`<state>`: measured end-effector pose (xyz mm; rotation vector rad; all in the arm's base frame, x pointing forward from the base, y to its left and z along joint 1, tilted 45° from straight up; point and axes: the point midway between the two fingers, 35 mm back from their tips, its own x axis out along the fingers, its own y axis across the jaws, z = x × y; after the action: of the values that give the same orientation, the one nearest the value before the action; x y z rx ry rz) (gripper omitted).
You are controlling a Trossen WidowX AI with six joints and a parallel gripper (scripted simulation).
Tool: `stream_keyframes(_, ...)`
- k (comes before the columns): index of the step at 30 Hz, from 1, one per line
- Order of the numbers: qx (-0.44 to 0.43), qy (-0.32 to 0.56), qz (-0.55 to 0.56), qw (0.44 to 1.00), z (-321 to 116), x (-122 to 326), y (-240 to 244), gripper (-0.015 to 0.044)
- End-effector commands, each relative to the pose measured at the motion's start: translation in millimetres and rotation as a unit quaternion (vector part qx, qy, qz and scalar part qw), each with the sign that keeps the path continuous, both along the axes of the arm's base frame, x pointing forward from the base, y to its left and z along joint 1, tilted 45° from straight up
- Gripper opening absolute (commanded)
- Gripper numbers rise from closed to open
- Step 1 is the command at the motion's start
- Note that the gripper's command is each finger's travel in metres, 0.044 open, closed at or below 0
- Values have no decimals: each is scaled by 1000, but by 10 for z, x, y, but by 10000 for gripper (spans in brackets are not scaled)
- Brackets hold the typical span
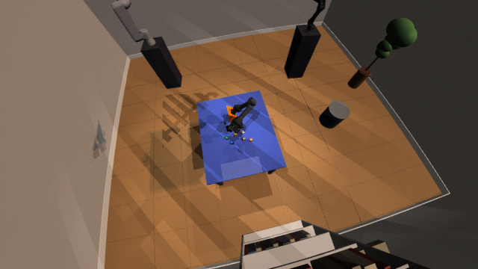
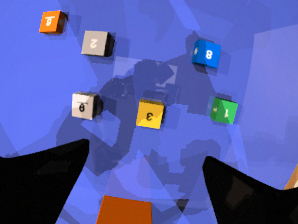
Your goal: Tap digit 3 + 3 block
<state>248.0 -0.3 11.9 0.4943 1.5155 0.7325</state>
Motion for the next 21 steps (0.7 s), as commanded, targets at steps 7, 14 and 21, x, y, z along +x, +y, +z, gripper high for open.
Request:
stream_keyframes(7, 0, 1, -3, 1000, 151, 1, 145, 400)
stream_keyframes(14, 3, 2, -3, 1000, 595, -109, 591, 400)
stream_keyframes(21, 3, 2, -3, 1000, 595, -109, 591, 400)
